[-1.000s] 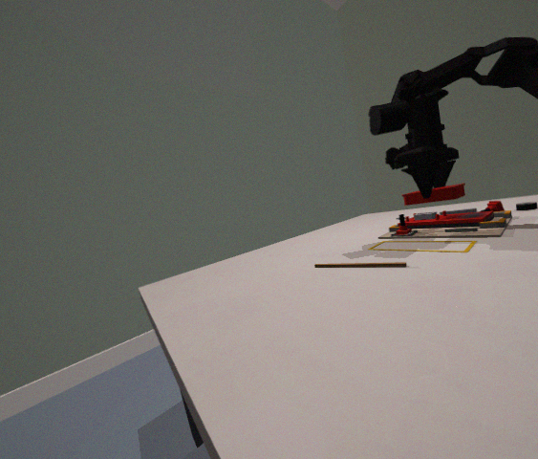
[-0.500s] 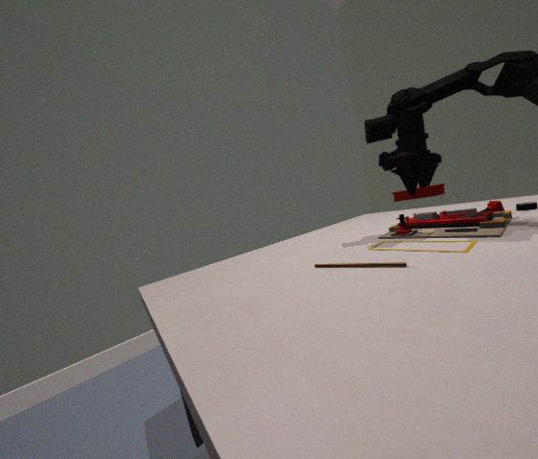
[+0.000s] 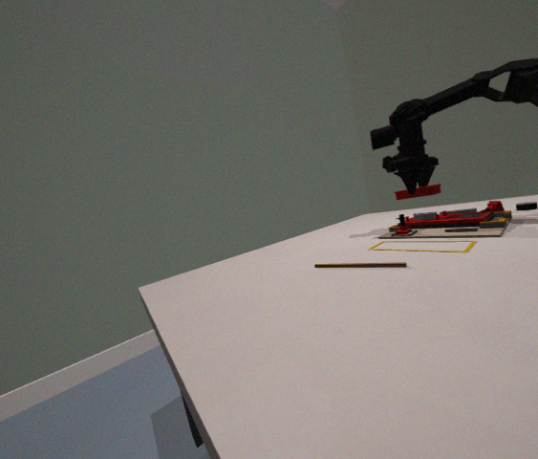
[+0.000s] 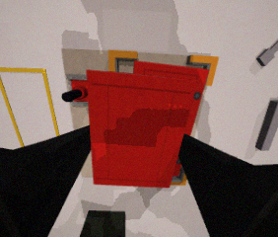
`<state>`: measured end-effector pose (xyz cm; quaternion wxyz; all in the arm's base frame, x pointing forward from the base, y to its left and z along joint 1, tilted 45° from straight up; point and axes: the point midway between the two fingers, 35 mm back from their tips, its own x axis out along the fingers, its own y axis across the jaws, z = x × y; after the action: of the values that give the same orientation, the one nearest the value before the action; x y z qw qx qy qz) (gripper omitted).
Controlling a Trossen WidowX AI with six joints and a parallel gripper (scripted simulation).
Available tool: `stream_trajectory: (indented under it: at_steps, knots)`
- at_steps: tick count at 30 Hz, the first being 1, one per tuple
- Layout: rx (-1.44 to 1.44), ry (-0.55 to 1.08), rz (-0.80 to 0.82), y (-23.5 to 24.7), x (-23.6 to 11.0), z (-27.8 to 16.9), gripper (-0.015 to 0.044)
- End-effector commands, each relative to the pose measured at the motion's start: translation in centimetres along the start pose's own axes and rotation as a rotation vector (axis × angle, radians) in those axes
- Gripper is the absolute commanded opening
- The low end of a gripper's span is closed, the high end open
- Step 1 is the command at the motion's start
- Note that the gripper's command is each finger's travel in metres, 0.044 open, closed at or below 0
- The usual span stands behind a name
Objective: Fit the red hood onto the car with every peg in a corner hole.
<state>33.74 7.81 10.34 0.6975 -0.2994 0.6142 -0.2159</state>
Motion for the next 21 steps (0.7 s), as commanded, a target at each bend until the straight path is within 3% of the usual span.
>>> stream_trajectory:
  at_steps: [1, 11, 21]
  knots:
    - [0.002, 0.002, -0.010, -2.2, 0.1, 0.4, 0.0000]
    - [0.001, 0.004, -0.019, -4.1, 0.4, 0.8, 0.0000]
    - [0.001, 0.003, -0.019, -4.4, 3.8, 0.6, 0.0000]
